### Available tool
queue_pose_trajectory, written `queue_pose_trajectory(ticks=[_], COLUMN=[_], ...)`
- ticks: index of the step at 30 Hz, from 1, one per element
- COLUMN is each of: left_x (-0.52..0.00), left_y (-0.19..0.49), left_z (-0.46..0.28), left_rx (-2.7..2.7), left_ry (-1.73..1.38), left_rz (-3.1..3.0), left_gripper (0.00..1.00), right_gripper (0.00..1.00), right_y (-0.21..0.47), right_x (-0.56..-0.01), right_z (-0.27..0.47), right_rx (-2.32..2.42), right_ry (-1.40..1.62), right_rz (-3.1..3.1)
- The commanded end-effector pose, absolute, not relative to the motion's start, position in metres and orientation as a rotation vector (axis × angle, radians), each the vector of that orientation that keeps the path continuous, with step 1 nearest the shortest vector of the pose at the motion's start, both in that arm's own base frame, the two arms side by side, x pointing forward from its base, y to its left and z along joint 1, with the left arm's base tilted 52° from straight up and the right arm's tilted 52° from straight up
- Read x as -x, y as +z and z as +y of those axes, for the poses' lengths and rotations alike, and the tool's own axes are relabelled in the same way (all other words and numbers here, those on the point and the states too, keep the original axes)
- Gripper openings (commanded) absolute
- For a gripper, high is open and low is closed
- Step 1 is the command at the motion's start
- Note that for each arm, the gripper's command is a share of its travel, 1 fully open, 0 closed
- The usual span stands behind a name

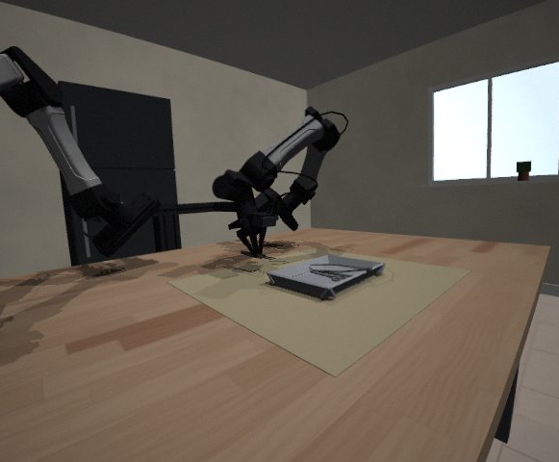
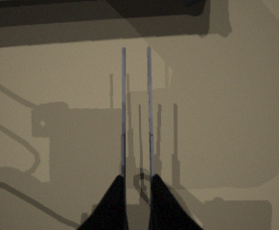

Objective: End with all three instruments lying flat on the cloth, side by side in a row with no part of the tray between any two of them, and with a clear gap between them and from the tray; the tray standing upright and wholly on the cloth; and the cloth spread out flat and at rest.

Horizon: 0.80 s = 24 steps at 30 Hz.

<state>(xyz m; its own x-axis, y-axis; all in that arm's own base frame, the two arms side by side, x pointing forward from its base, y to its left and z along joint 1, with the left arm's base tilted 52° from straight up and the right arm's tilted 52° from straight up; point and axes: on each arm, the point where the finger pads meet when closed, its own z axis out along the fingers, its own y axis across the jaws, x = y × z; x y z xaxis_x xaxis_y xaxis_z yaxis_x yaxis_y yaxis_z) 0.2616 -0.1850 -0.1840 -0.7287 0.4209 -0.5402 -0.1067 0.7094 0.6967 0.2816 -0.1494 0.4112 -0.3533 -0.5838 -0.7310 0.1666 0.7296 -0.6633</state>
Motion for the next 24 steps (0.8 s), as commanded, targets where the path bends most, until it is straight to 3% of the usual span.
queue_pose_trajectory(ticks=[1,24], left_x=[-0.267,-0.279], left_y=[-0.190,-0.205], left_z=[-0.173,-0.157], left_rx=[-0.225,-0.218], left_ry=[0.974,0.966], left_rz=[2.201,2.198], left_gripper=[0.00,0.00], right_gripper=[0.33,0.33], right_y=[0.417,0.417], right_x=[-0.280,-0.280], right_z=[-0.146,-0.146], right_rx=[0.336,0.336], right_ry=[-0.811,-0.811], right_rz=[1.754,1.754])
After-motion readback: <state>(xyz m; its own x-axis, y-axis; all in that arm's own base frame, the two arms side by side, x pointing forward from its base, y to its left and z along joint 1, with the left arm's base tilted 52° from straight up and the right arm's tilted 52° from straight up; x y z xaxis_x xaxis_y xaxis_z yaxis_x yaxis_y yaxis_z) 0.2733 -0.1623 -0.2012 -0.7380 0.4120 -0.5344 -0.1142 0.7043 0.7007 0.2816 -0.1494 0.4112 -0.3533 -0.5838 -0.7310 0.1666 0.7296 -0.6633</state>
